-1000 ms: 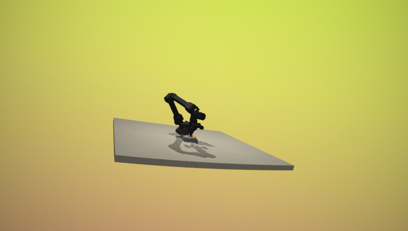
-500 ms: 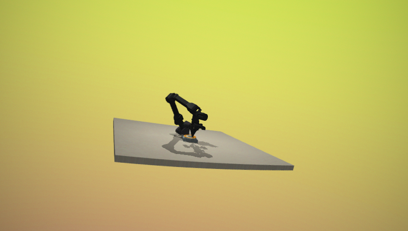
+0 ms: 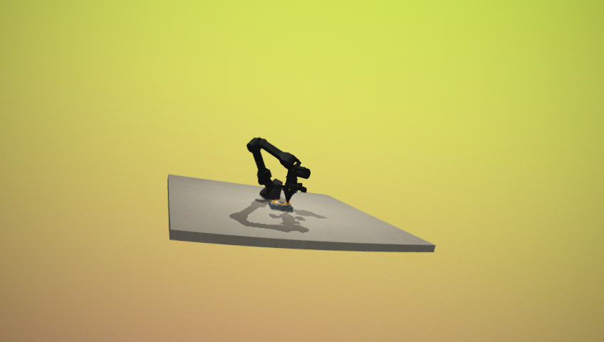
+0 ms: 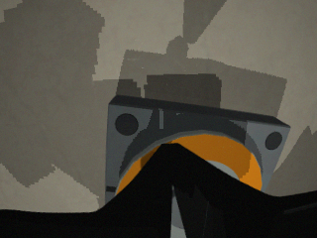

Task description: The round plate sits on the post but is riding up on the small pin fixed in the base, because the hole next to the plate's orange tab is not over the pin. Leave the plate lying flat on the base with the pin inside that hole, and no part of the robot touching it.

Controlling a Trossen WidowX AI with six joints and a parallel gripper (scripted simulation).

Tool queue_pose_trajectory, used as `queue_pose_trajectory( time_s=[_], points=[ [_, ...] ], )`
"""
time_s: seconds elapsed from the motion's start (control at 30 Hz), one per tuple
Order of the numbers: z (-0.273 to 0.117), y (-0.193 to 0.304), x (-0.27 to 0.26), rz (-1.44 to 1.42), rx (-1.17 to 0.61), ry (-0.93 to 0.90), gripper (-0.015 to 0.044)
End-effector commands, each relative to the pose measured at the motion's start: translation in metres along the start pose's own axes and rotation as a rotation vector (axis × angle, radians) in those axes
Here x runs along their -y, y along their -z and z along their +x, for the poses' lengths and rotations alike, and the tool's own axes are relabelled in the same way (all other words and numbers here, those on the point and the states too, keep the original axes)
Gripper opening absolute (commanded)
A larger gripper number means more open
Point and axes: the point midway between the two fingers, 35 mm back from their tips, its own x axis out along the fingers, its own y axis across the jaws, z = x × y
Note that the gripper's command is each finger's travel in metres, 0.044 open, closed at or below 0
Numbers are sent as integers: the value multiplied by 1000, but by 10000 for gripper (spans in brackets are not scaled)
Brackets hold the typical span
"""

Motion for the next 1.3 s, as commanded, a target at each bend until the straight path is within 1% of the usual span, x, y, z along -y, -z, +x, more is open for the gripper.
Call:
queue_pose_trajectory(
  time_s=[0.0, 1.27],
  points=[
    [2, 5, -7, -4, -12, -3, 0],
    [-1, 29, -30, -5, -13, -4, 0]
  ],
)
